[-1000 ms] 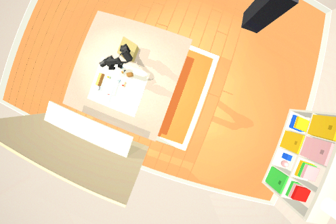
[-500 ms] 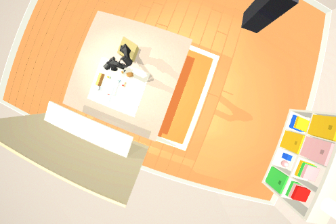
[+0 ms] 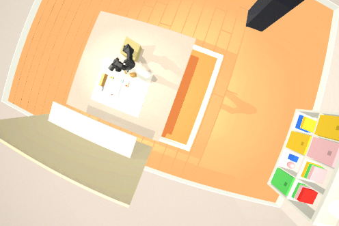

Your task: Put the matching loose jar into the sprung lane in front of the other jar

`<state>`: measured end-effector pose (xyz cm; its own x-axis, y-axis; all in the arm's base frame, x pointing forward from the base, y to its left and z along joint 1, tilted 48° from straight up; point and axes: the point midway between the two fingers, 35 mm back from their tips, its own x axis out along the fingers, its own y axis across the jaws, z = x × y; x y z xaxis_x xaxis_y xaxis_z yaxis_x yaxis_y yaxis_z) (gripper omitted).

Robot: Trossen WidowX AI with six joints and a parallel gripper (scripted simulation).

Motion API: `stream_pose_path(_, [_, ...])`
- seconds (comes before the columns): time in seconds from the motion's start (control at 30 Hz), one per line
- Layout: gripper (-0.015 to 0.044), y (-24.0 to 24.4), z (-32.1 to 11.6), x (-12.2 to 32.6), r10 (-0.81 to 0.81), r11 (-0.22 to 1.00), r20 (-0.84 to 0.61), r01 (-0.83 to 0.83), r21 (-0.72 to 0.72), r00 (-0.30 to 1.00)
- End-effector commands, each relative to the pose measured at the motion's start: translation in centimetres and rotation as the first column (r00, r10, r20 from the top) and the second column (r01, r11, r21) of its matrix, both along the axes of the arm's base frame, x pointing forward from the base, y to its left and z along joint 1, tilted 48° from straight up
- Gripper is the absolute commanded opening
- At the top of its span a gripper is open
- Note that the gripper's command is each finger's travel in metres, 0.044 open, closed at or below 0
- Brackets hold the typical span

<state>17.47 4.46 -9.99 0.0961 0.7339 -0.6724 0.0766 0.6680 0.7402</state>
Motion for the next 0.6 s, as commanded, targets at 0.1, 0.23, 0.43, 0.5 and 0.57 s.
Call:
stream_pose_path(0.1, [0.044, 0.97, -0.66, -0.08, -0.003, 1.0, -0.006, 0.003, 0.008, 1.0])
stream_pose_path(0.23, [0.044, 1.38, -0.94, -0.08, -0.002, 1.0, -0.005, 0.002, 0.01, 1.0])
stream_pose_path(0.43, [0.0309, 1.4, -0.95, -0.08, -0.002, 1.0, -0.005, 0.002, 0.01, 1.0])
stream_pose_path(0.5, [0.0256, 1.4, -0.95, -0.08, -0.002, 1.0, -0.005, 0.002, 0.01, 1.0])
stream_pose_path(0.57, [0.0204, 1.4, -0.95, -0.08, -0.002, 1.0, -0.005, 0.002, 0.01, 1.0])
